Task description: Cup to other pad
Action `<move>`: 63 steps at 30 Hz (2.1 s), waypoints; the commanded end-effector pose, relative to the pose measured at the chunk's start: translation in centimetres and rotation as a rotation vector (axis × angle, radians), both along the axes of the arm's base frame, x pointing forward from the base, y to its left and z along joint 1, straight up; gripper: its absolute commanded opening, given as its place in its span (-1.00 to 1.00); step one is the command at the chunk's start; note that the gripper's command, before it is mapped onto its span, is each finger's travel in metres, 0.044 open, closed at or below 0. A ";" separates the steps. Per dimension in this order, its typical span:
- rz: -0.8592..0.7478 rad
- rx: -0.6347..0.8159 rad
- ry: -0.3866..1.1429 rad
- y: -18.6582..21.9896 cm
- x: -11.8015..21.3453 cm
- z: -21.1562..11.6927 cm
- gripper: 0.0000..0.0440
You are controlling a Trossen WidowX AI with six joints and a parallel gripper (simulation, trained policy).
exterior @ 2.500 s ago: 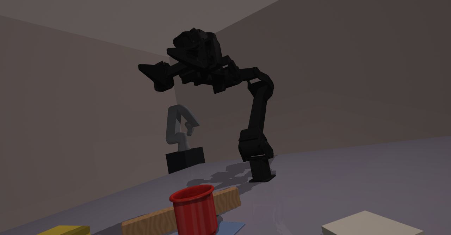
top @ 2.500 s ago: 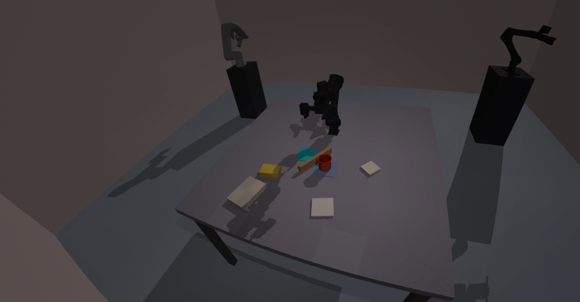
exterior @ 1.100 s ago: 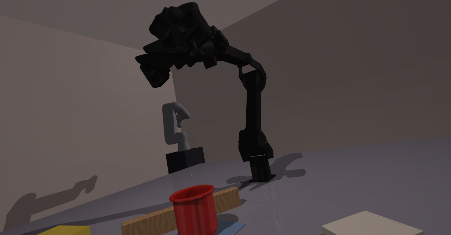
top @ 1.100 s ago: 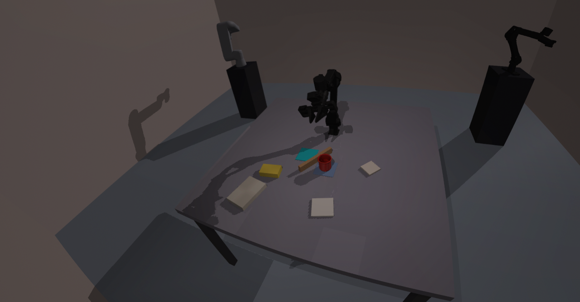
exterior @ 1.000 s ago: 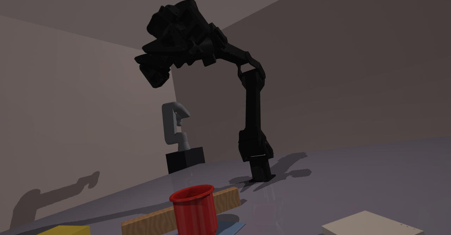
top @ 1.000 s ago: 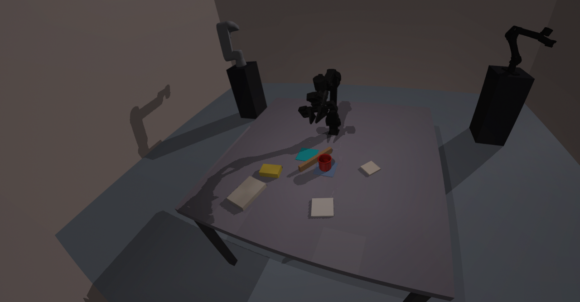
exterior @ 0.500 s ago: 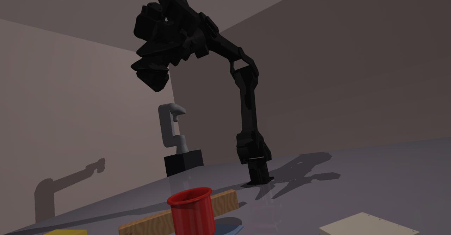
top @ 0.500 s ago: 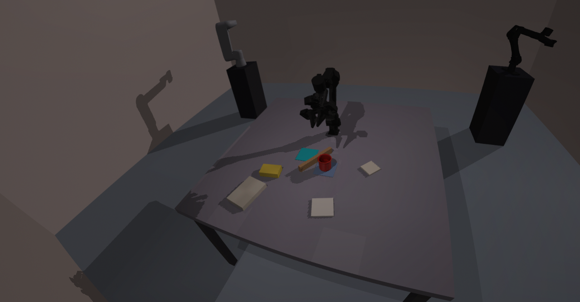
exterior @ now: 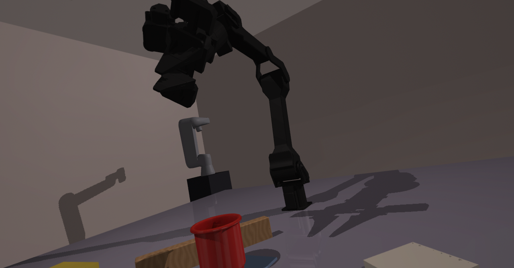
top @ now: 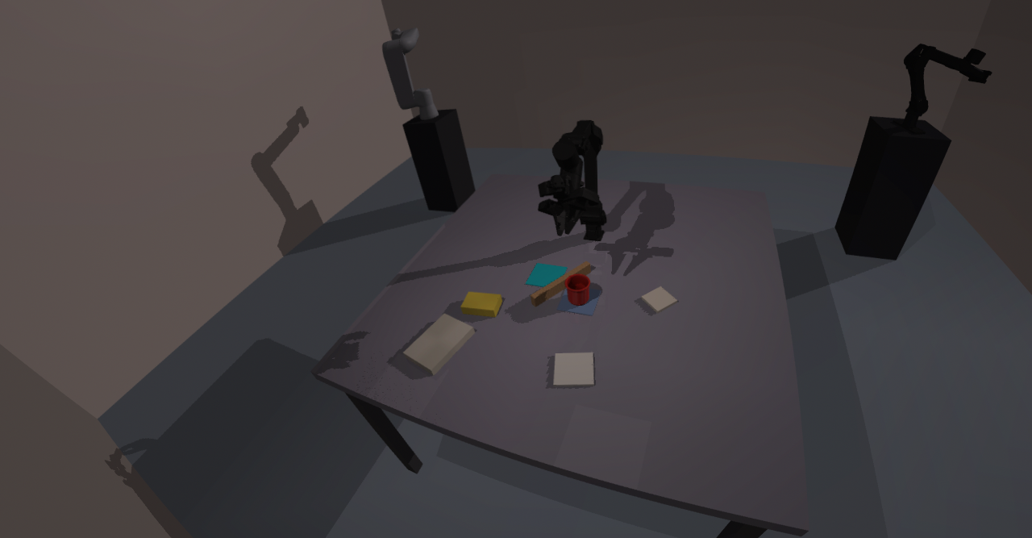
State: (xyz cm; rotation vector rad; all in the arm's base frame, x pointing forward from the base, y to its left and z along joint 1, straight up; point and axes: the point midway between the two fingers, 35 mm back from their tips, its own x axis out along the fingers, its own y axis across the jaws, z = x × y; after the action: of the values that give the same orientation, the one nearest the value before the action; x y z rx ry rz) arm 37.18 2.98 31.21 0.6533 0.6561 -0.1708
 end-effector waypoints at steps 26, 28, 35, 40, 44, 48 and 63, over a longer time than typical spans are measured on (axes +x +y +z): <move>-0.193 0.132 0.427 0.2 -0.5 -5.1 -0.46; -0.203 0.130 0.456 0.2 -0.6 -5.5 -0.45; -0.235 0.117 0.560 -0.1 -1.1 -7.2 -0.41; -0.254 0.103 0.635 -0.3 -1.5 -8.5 -0.39; -0.268 0.090 0.694 -0.4 -1.9 -9.6 -0.39; -0.282 0.075 0.752 -0.6 -2.3 -10.7 -0.39; -0.346 0.029 0.904 -1.0 -3.4 -14.9 -0.32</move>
State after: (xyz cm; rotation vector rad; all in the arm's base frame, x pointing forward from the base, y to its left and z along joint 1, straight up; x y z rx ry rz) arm 34.13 2.04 17.49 0.7155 1.3822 -0.7722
